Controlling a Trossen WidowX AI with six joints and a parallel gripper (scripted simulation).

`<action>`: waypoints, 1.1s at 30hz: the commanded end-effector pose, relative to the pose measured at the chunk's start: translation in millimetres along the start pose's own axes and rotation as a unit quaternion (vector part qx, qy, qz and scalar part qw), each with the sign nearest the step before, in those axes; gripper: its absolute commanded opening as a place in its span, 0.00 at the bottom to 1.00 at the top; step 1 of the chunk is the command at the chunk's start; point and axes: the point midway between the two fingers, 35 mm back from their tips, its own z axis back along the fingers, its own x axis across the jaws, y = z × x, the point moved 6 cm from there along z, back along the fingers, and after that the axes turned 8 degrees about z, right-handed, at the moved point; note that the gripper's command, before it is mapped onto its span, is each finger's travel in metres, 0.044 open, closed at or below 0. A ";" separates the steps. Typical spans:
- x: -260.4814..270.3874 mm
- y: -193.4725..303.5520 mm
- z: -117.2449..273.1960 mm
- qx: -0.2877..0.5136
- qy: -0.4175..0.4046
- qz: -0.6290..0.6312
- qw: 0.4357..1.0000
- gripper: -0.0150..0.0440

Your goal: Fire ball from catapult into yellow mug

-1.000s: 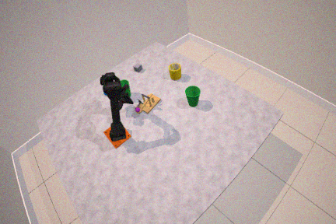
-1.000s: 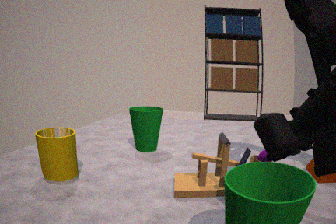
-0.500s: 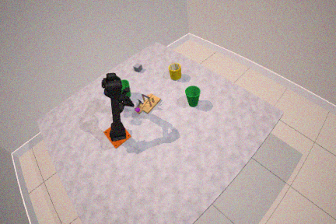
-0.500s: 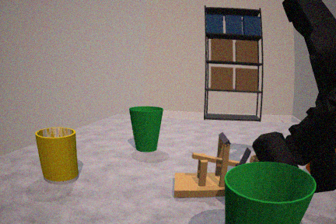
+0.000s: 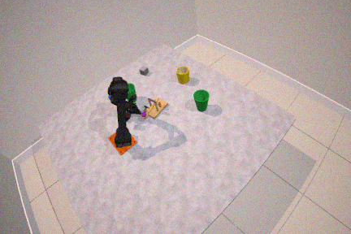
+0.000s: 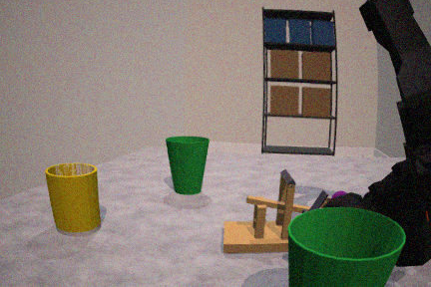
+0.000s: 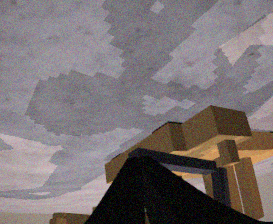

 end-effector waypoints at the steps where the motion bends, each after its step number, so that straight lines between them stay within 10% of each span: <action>1: 0.8 -11.7 -13.4 0.004 -0.003 0.007 1.000 0.25; 17: -13.9 40.0 109.8 0.003 0.060 0.081 0.995 0.25; 33: -60.6 74.5 101.2 -0.114 0.073 -0.124 0.983 0.97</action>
